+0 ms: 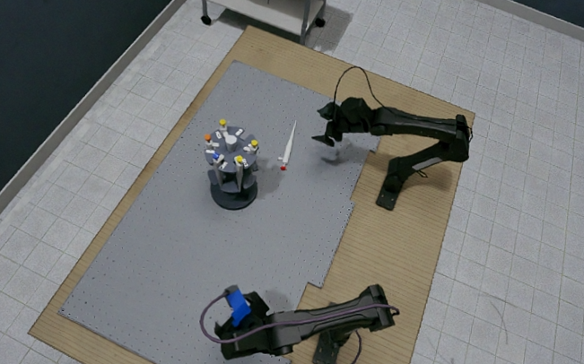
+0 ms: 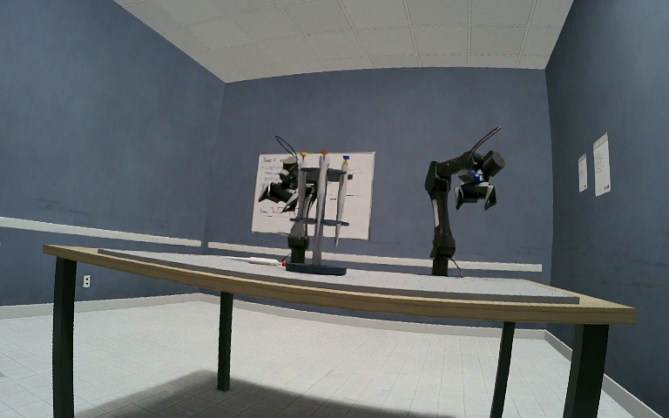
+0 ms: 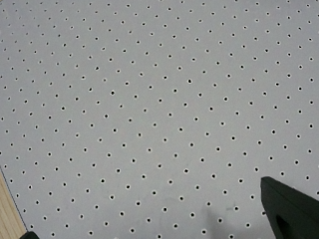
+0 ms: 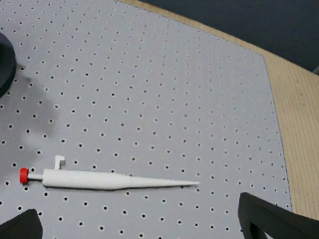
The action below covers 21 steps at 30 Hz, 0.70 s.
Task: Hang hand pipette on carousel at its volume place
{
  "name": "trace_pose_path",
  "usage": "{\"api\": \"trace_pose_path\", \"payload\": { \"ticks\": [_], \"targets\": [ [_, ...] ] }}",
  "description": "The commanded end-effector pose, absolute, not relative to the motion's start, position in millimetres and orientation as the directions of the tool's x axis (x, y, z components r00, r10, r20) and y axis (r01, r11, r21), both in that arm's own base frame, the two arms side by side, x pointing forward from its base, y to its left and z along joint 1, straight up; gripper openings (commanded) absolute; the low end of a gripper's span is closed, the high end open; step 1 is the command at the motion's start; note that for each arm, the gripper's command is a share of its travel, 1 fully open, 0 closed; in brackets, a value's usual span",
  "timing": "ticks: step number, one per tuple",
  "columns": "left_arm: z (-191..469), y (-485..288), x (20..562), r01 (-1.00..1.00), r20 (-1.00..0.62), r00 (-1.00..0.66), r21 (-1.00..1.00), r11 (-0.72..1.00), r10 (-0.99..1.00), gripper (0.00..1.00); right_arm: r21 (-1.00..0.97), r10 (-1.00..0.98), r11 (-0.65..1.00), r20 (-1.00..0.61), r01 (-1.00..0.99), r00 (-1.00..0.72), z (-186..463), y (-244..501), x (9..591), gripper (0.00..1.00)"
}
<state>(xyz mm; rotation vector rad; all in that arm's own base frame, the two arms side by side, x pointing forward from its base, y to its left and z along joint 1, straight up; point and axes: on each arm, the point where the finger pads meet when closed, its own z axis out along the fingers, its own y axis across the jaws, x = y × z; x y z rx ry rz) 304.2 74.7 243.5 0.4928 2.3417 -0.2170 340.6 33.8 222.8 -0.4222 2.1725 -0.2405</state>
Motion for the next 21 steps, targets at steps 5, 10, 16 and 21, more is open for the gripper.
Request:
{"api": "trace_pose_path", "payload": {
  "ticks": [5, 10, 16, 21],
  "targets": [
    [253, 76, 308, 0.418, -0.712, -0.636, 0.008, 0.909, 0.299, 1.00, -0.009, -0.256, 0.934, -0.713, -0.357, -0.652, 232, 0, 324, 1.00],
    [253, 76, 308, 0.418, -0.712, -0.636, 0.008, 0.909, 0.299, 1.00, 0.000, -0.256, 0.931, -0.711, -0.364, -0.655, 241, -35, 317, 1.00],
    [253, 76, 308, 0.418, -0.712, -0.636, 0.008, 0.909, 0.299, 1.00, -0.001, -0.256, 0.932, -0.712, -0.363, -0.654, 247, -64, 311, 1.00],
    [253, 76, 308, 0.418, -0.712, -0.636, 0.008, 0.909, 0.299, 1.00, -0.001, -0.255, 0.932, -0.712, -0.363, -0.654, 255, -97, 304, 1.00]
  ]
}}
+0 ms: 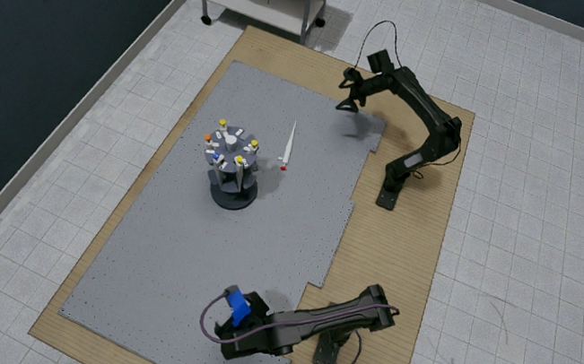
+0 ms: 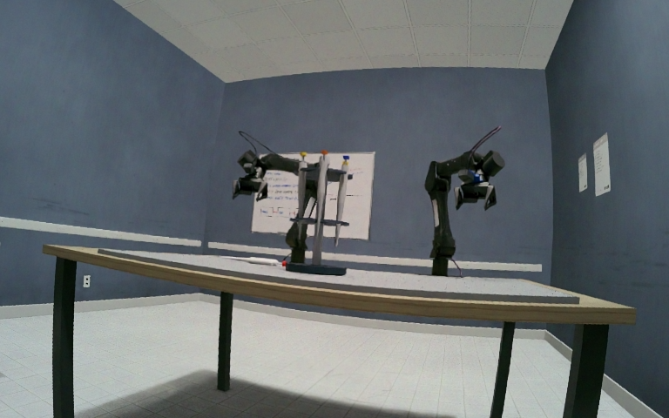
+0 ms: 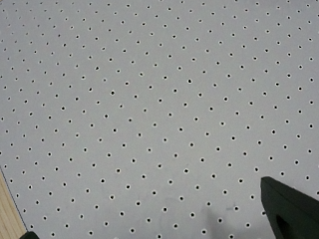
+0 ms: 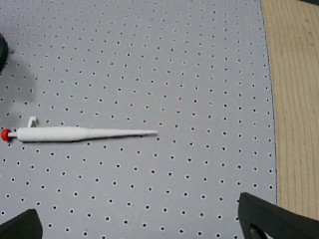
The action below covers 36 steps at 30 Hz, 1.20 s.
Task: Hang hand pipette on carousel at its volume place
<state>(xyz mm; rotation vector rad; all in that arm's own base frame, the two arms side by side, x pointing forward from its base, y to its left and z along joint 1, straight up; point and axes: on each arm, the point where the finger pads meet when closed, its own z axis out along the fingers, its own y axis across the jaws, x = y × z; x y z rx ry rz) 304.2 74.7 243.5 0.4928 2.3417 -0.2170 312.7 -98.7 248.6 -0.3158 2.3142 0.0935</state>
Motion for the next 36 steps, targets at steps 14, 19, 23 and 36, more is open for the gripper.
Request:
{"api": "trace_pose_path", "payload": {
  "ticks": [14, 19, 23, 36],
  "targets": [
    [253, 76, 308, 0.418, -0.712, -0.636, 0.008, 0.909, 0.299, 1.00, -0.242, -0.514, 0.779, -0.775, -0.579, -0.368, 229, -25, 328, 0.49],
    [253, 76, 308, 0.418, -0.712, -0.636, 0.008, 0.909, 0.299, 1.00, -0.321, -0.580, 0.712, -0.771, -0.624, -0.265, 223, -32, 330, 0.49],
    [253, 76, 308, 0.418, -0.712, -0.636, 0.008, 0.909, 0.299, 1.00, -0.365, -0.608, 0.677, -0.767, -0.638, -0.206, 227, -18, 331, 0.49],
    [253, 76, 308, 0.418, -0.712, -0.636, 0.008, 0.909, 0.299, 1.00, -0.607, -0.718, 0.448, -0.682, -0.656, 0.141, 195, 38, 357, 0.49]
  ]
}}
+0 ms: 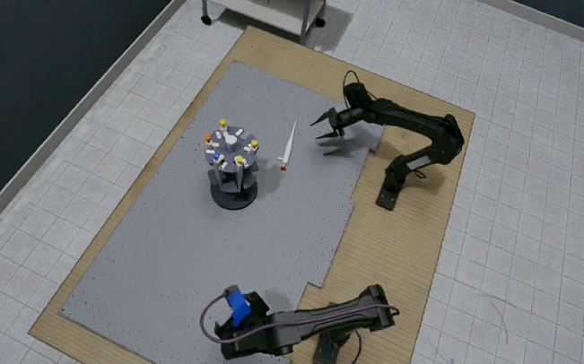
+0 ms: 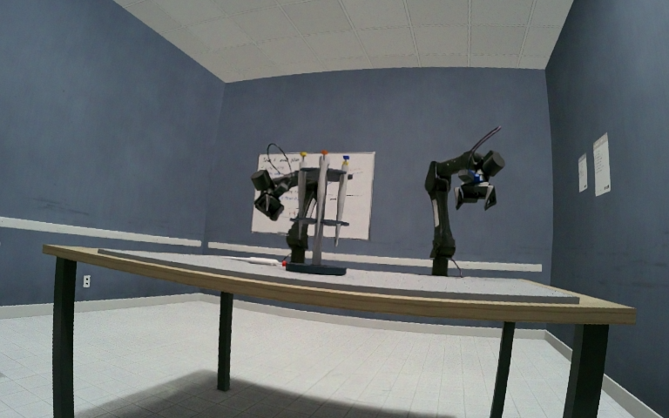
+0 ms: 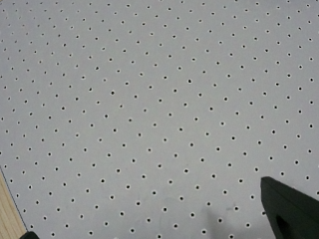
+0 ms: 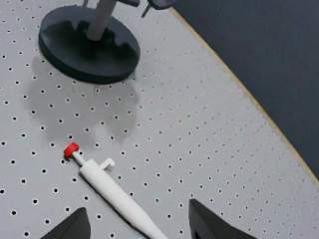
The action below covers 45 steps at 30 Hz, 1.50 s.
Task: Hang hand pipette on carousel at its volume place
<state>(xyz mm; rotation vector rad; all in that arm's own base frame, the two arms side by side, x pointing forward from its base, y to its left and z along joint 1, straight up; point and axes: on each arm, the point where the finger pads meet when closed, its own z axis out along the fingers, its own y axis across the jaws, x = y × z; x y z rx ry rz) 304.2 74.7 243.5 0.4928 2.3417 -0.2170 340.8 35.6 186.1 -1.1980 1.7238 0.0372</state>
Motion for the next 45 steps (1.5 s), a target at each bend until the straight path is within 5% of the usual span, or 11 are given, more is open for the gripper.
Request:
{"api": "trace_pose_path", "payload": {
  "ticks": [1, 8, 20, 29, 45],
  "targets": [
    [253, 76, 308, 0.418, -0.712, -0.636, 0.008, 0.909, 0.299, 1.00, -0.630, -0.727, 0.438, -0.668, -0.641, 0.160, 195, 31, 357, 0.49],
    [253, 76, 308, 0.418, -0.712, -0.636, 0.008, 0.909, 0.299, 1.00, -0.670, -0.736, 0.414, -0.645, -0.616, 0.206, 206, 31, 358, 0.49],
    [253, 76, 308, 0.418, -0.712, -0.636, 0.008, 0.909, 0.299, 1.00, -0.885, -0.728, 0.174, -0.411, -0.432, 0.549, 171, 101, 381, 0.49],
    [253, 76, 308, 0.418, -0.712, -0.636, 0.008, 0.909, 0.299, 1.00, -0.898, -0.726, 0.167, -0.391, -0.407, 0.566, 172, 96, 383, 0.49],
    [253, 76, 308, 0.418, -0.712, -0.636, 0.008, 0.909, 0.299, 1.00, -0.999, -0.650, -0.002, 0.027, 0.033, 0.760, 161, 156, 419, 0.49]
  ]
}}
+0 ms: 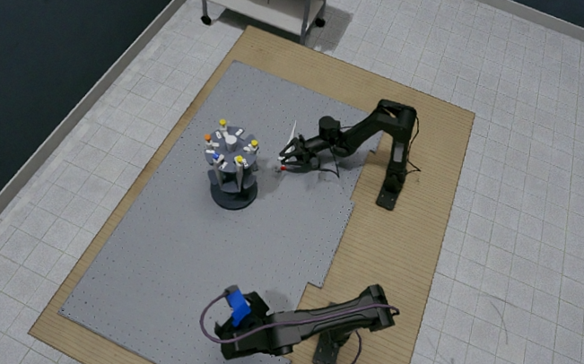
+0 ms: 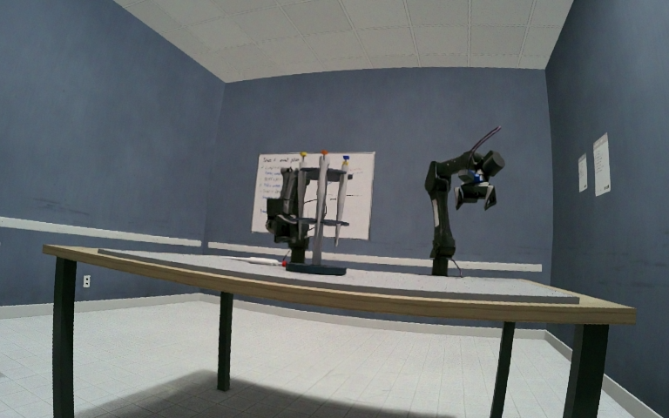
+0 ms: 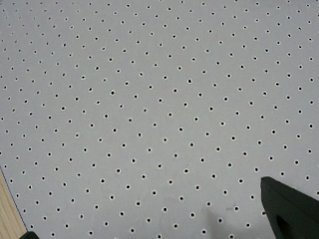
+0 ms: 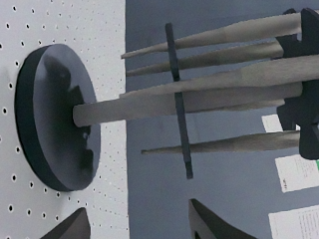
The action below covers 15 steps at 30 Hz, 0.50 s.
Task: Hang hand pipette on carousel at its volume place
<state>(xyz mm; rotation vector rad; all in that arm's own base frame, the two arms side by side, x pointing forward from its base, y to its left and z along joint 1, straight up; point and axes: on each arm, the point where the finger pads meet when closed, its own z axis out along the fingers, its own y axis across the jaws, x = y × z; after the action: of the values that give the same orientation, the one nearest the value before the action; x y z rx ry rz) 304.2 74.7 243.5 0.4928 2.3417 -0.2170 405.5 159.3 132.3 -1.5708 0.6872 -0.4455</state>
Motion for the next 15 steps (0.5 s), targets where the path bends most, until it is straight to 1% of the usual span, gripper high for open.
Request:
{"api": "trace_pose_path", "payload": {
  "ticks": [1, 10, 15],
  "targets": [
    [253, 76, 308, 0.418, -0.712, -0.636, 0.008, 0.909, 0.299, 1.00, -1.000, -0.650, 0.007, 0.013, 0.023, 0.760, 161, 156, 419, 0.49],
    [253, 76, 308, 0.418, -0.712, -0.636, 0.008, 0.909, 0.299, 1.00, -1.000, -0.649, 0.001, 0.009, 0.013, 0.761, 159, 159, 413, 0.49],
    [253, 76, 308, 0.418, -0.712, -0.636, 0.008, 0.909, 0.299, 1.00, -1.000, -0.648, 0.008, 0.011, 0.022, 0.762, 161, 169, 423, 0.49]
  ]
}}
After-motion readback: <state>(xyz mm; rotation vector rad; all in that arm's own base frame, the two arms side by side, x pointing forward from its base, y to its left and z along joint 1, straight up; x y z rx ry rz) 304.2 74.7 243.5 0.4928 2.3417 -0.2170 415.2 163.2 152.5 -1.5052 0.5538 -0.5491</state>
